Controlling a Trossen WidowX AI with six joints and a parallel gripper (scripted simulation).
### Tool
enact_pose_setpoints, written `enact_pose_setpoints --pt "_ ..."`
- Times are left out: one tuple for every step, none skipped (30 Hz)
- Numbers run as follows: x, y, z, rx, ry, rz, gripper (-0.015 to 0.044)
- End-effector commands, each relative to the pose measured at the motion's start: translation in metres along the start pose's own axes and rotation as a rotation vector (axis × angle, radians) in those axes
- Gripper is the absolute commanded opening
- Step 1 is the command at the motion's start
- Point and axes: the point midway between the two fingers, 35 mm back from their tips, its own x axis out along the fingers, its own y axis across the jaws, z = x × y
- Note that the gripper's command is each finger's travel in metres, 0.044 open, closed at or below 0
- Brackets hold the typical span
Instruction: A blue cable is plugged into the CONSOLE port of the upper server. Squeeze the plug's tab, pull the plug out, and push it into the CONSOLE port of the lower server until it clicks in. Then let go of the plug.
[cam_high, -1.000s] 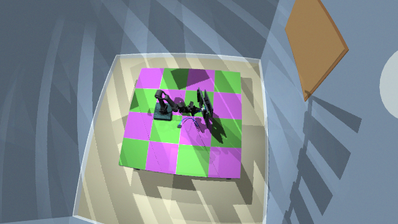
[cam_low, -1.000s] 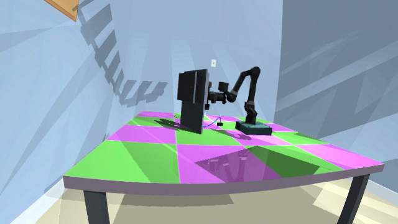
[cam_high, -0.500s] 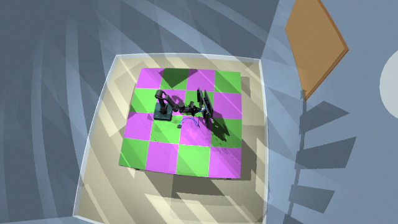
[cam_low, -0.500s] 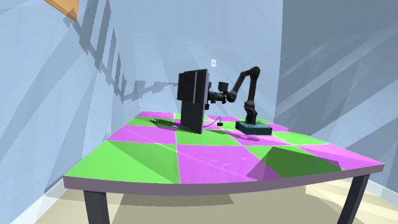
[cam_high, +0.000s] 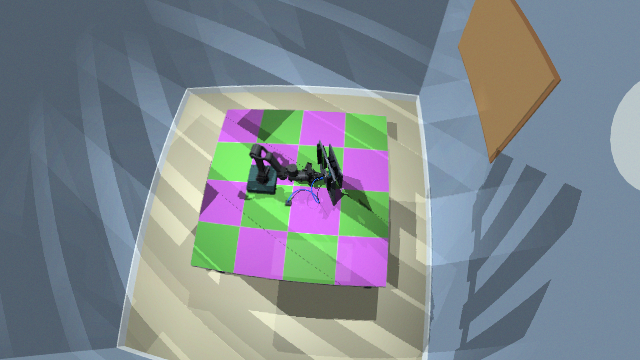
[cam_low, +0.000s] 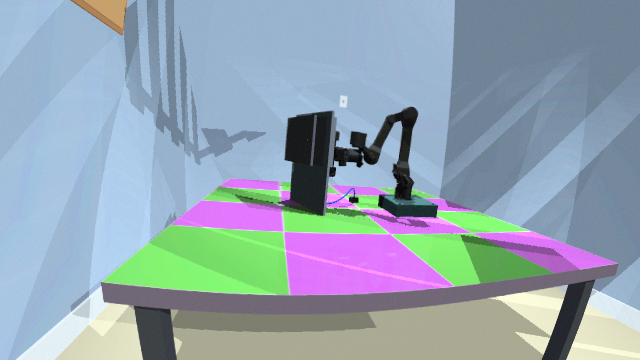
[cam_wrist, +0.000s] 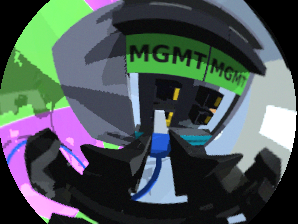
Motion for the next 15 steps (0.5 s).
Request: enact_pose_setpoints --pt "0.0019 -0.0019 0.0000 0.000 0.002 -0.007 0.0000" --pt "0.0021 -0.0020 0.0000 0.000 0.002 -0.007 0.0000" --pt "0.0023 -0.0020 0.0001 0.000 0.002 -0.007 0.0000" --pt "0.0025 -0.0020 0.0001 0.000 0.002 -0.007 0.0000" --pt "0.0027 -0.0020 0.0002 0.000 0.002 -0.007 0.0000" --pt "0.0029 -0.0020 0.0003 0.000 0.002 -0.007 0.0000" --pt "0.0031 -0.0020 0.0003 0.000 0.002 -0.008 0.0000" --pt "0.0033 -0.0020 0.0004 0.000 0.002 -0.008 0.0000" --pt "0.0035 -0.0020 0.0005 0.000 0.002 -0.008 0.0000" --pt "0.0037 -0.0020 0.0005 0.000 0.002 -0.008 0.0000" --pt "0.0039 -0.0021 0.0006 0.000 0.002 -0.008 0.0000" --pt "0.0041 -0.0021 0.0006 0.000 0.002 -0.008 0.0000" --pt "0.0043 -0.0021 0.0007 0.000 0.002 -0.008 0.0000" --pt "0.0045 -0.0021 0.0008 0.000 0.002 -0.008 0.0000" --pt "0.0047 -0.0021 0.0008 0.000 0.002 -0.008 0.0000"
